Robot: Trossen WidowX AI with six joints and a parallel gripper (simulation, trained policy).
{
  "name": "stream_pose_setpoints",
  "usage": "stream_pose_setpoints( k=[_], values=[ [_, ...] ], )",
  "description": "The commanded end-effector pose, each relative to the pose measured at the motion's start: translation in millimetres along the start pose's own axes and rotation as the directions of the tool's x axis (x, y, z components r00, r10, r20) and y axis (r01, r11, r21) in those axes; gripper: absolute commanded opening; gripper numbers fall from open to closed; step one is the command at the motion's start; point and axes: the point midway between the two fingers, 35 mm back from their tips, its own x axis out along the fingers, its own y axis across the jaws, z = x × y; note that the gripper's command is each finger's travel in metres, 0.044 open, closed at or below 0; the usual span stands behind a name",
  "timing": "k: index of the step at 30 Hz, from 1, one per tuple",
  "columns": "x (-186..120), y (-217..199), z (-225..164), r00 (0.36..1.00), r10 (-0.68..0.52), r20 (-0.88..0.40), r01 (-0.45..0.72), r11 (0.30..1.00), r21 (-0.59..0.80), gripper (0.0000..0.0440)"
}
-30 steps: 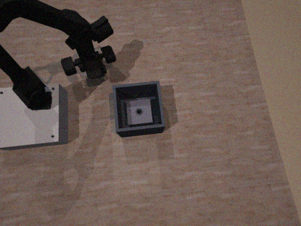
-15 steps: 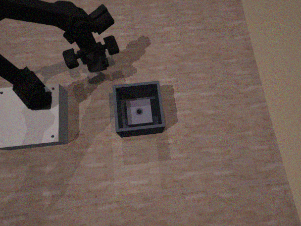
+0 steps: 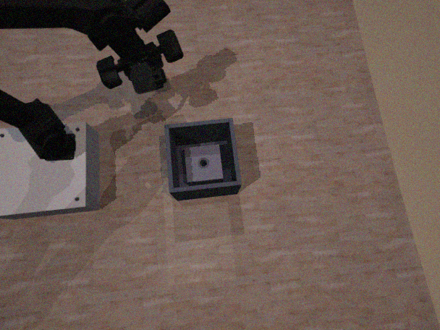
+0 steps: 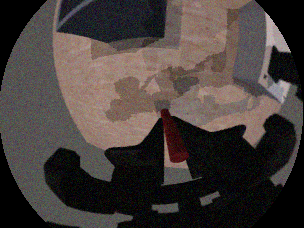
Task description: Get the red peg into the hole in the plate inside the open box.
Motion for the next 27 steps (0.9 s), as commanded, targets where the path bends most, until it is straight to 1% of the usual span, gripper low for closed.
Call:
stream_pose_setpoints(
  k=[1, 8, 14, 27],
  values=[
    [-16.8, 13.2, 5.5, 0.999, 0.049, 0.006, -0.049, 0.999, -0.007, 0.0000],
    [-44.5, 29.3, 22.6, 0.995, 0.097, 0.031, -0.096, 0.995, -0.016, 0.0000],
    [-62.3, 39.2, 43.1, 0.991, 0.118, 0.067, -0.117, 0.993, -0.013, 0.0000],
    [-78.2, 45.9, 92.1, 0.983, 0.111, 0.147, -0.116, 0.993, 0.021, 0.0000]
  ],
)
